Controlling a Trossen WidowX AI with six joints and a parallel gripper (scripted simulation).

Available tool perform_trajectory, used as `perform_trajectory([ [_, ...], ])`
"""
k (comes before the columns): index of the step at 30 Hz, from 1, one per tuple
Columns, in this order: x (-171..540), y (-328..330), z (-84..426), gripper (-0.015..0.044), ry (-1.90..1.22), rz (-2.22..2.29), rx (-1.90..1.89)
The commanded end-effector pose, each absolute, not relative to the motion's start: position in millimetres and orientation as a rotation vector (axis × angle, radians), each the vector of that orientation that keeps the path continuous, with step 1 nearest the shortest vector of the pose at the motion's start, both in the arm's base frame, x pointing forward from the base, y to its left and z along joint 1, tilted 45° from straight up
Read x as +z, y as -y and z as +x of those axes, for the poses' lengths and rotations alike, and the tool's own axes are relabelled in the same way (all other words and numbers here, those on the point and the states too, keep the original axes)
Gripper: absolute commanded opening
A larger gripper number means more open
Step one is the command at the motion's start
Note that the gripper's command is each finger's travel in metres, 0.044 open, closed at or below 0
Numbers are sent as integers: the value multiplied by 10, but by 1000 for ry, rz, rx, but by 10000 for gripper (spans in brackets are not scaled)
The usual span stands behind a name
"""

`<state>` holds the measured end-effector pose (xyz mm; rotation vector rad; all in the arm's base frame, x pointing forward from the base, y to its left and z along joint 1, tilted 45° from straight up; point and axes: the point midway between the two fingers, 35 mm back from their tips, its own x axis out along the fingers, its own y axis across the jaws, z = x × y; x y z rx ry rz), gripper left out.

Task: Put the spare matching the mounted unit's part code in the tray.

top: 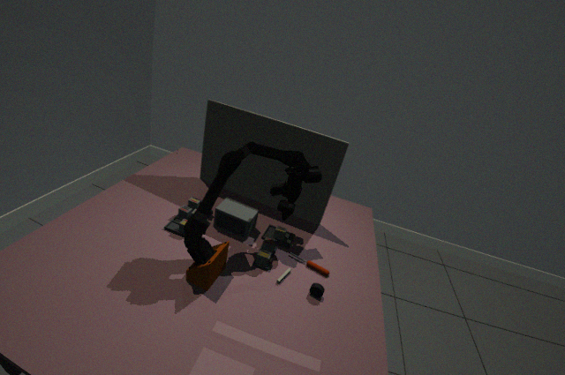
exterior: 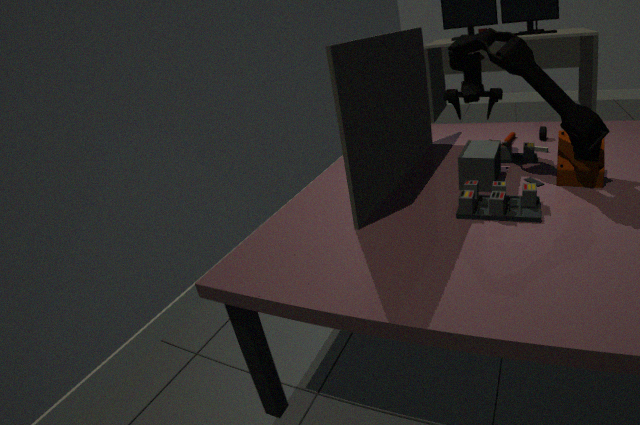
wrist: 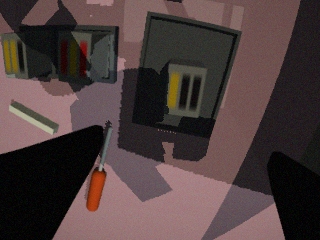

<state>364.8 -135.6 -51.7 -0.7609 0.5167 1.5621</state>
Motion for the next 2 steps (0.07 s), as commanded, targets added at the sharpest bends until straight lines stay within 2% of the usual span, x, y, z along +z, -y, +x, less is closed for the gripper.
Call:
perform_trajectory([
  [1,-519,1353,3650,440,-519,-758,1560],
  [2,-519,1353,3650,440,-519,-758,1560],
])
